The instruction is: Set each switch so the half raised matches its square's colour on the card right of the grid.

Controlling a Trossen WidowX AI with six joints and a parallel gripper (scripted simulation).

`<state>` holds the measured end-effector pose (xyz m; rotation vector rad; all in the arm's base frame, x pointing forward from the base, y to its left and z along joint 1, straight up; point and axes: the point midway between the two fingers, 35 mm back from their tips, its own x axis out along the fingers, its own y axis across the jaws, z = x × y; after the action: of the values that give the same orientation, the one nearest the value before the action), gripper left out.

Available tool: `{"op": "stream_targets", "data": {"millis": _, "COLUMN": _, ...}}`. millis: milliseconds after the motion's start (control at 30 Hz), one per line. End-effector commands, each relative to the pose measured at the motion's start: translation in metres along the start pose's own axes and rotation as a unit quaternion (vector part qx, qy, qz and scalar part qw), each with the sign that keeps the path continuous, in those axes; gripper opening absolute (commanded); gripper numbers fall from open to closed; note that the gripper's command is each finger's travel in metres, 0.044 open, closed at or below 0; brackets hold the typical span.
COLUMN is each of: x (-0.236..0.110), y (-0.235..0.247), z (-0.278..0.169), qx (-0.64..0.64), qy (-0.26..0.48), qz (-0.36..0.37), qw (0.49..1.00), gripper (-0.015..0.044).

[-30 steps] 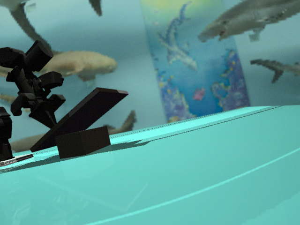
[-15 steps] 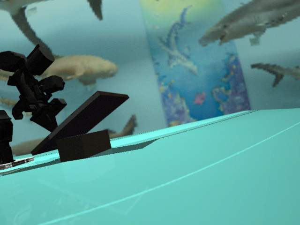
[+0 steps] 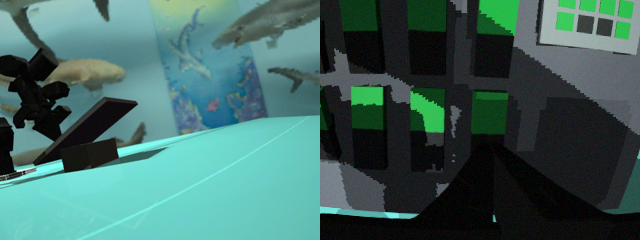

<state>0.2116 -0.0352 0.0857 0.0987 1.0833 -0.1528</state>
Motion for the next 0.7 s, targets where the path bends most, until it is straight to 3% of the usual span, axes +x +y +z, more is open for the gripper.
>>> {"op": "stream_targets", "data": {"millis": 0, "x": 0.002, "y": 0.000, "z": -0.001, "qx": -0.002, "qy": 0.002, "qz": 0.001, "qw": 1.000, "gripper": 0.0000}}
{"op": "stream_targets", "data": {"millis": 333, "x": 0.003, "y": 0.000, "z": -0.001, "qx": -0.002, "qy": 0.002, "qz": 0.001, "qw": 1.000, "gripper": 0.0000}}
{"op": "stream_targets", "data": {"millis": 533, "x": -0.054, "y": 0.000, "z": 0.002, "qx": -0.002, "qy": 0.013, "qz": 0.001, "qw": 1.000, "gripper": 0.0000}}
{"op": "stream_targets", "data": {"millis": 667, "x": -0.063, "y": 0.000, "z": 0.001, "qx": -0.002, "qy": 0.016, "qz": 0.001, "qw": 1.000, "gripper": 0.0000}}
